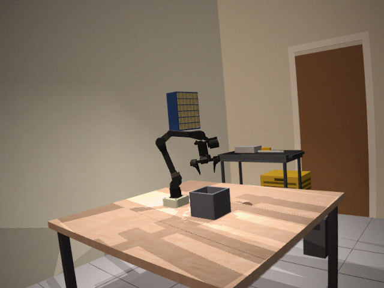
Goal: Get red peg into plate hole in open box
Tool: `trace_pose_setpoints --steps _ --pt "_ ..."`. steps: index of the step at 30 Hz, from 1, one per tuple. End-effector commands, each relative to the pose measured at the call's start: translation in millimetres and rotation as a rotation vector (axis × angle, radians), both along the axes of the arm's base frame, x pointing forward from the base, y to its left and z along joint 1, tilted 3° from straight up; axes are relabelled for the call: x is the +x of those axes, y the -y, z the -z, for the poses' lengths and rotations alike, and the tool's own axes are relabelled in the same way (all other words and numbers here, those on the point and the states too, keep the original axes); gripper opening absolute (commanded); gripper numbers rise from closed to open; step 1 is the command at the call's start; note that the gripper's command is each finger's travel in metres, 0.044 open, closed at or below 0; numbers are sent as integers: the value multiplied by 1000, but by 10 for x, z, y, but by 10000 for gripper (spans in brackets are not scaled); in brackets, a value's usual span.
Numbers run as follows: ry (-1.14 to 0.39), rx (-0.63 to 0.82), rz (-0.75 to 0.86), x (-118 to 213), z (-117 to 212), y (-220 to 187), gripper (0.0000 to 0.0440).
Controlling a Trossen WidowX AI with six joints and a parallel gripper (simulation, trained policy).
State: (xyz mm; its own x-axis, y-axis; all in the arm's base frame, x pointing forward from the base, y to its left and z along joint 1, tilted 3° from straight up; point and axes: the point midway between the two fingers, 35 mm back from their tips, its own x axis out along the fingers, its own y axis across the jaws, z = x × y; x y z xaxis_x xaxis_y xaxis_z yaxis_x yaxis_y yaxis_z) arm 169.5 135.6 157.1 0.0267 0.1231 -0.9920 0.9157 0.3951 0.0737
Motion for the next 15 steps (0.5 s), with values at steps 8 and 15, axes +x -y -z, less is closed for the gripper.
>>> trace_pose_setpoints --steps 8,15 --pt "-93 -83 47 67 473 203 440" --pt "-128 -108 73 69 750 303 428"
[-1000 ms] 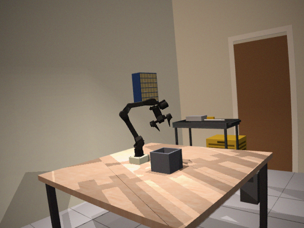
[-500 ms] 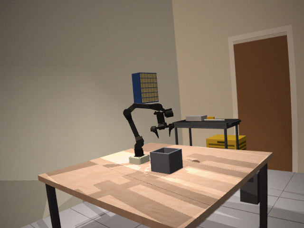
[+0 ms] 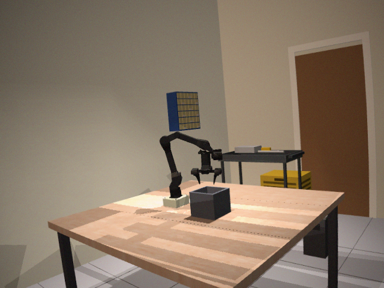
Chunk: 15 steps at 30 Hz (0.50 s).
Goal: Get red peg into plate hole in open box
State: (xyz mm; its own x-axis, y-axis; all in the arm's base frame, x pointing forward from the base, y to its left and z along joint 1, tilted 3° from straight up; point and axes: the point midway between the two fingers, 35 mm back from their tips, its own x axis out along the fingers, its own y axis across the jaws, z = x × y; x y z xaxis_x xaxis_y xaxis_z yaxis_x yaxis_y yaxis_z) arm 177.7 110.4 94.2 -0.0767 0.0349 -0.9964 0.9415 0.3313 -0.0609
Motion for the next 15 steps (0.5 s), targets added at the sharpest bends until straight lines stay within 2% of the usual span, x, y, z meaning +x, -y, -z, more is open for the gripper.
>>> trace_pose_setpoints --steps 1,15 --pt "-24 -20 7 -16 157 65 426" --pt "-41 -45 83 -49 617 222 397"
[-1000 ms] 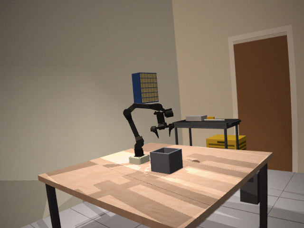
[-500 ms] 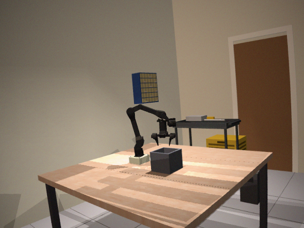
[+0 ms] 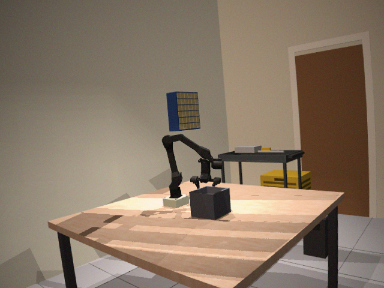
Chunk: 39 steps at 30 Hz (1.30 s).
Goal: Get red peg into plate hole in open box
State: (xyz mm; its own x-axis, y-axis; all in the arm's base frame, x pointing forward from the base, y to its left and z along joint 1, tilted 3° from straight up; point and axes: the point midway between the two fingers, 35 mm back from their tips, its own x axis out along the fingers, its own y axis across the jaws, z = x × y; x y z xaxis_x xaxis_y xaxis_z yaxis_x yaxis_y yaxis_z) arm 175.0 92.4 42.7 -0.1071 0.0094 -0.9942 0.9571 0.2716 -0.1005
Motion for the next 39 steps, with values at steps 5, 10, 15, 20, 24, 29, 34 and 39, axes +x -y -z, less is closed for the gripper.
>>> trace_pose_setpoints --steps 5,10,15,20,24,29,34,39 --pt "-4 -17 48 -16 224 67 363" --pt "0 -9 50 31 313 55 244" --pt "-3 6 33 57 377 32 116" --pt "-2 23 12 86 413 8 5" --pt "34 40 28 160 342 4 4" --pt "75 66 50 220 228 -13 0" --pt "119 92 71 283 84 -22 0" --pt "168 119 82 357 -90 -25 0"
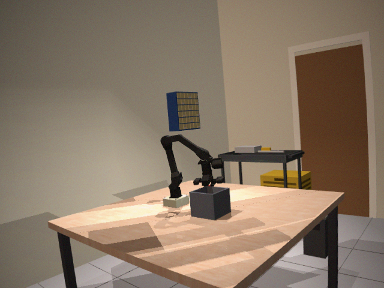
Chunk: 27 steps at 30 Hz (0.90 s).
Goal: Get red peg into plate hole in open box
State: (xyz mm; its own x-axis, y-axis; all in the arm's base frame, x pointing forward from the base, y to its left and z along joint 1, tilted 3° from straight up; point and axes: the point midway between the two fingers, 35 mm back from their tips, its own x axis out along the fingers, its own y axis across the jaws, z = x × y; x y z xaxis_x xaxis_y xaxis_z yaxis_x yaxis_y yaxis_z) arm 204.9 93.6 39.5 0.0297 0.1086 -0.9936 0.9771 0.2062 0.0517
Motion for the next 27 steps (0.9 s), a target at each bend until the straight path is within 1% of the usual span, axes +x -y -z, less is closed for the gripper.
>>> trace_pose_setpoints --steps 1,13,21,27 --pt "45 27 14 74 -160 -11 0" --pt "168 40 9 262 -673 111 0" --pt "227 7 9 344 -1008 329 0" --pt "245 -29 19 384 -1182 527 0"
